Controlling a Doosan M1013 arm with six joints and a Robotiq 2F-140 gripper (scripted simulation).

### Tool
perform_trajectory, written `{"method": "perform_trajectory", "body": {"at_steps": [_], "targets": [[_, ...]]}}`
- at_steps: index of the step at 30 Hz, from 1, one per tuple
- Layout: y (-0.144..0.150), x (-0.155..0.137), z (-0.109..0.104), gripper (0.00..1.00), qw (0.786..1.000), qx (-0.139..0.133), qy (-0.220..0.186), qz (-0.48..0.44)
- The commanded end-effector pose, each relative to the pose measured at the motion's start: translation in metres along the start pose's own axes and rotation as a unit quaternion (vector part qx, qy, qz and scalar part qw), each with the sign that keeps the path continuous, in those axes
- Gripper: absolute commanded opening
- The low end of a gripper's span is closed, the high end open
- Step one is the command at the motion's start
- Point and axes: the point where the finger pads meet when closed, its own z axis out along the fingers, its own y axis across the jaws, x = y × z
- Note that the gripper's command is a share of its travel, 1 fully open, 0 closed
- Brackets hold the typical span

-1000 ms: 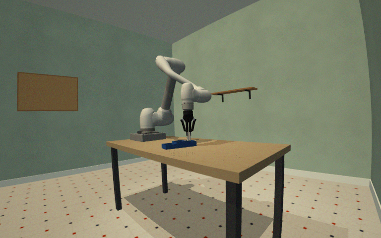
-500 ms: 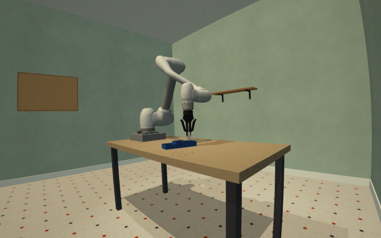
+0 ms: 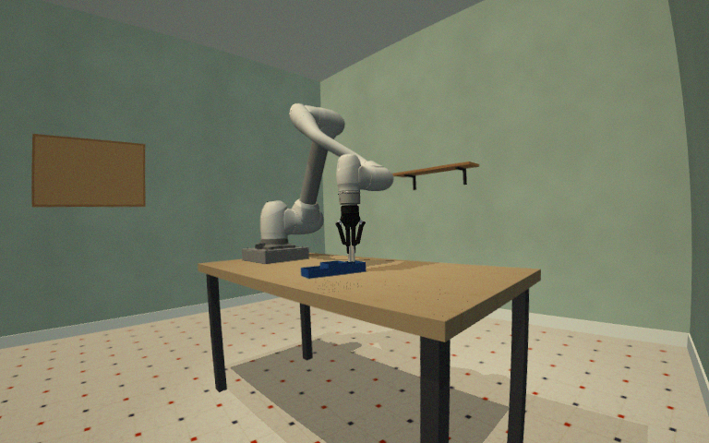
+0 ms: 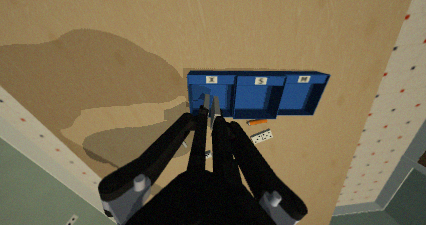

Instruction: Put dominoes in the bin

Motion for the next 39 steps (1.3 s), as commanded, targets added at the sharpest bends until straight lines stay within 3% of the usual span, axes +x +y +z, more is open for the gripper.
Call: {"method": "perform_trajectory", "body": {"at_steps": [1,22,29,39], "targets": [[-0.003,0.003,-0.006,0.05,1.0,0.001,0.002,0.001],[-0.003,0.003,-0.006,0.05,1.0,0.001,0.002,0.001],[-0.002,0.003,-0.034,0.05,1.0,0.001,0.002,0.001],[-0.002,0.003,-0.035,0.05,1.0,0.001,0.002,0.001]]}}
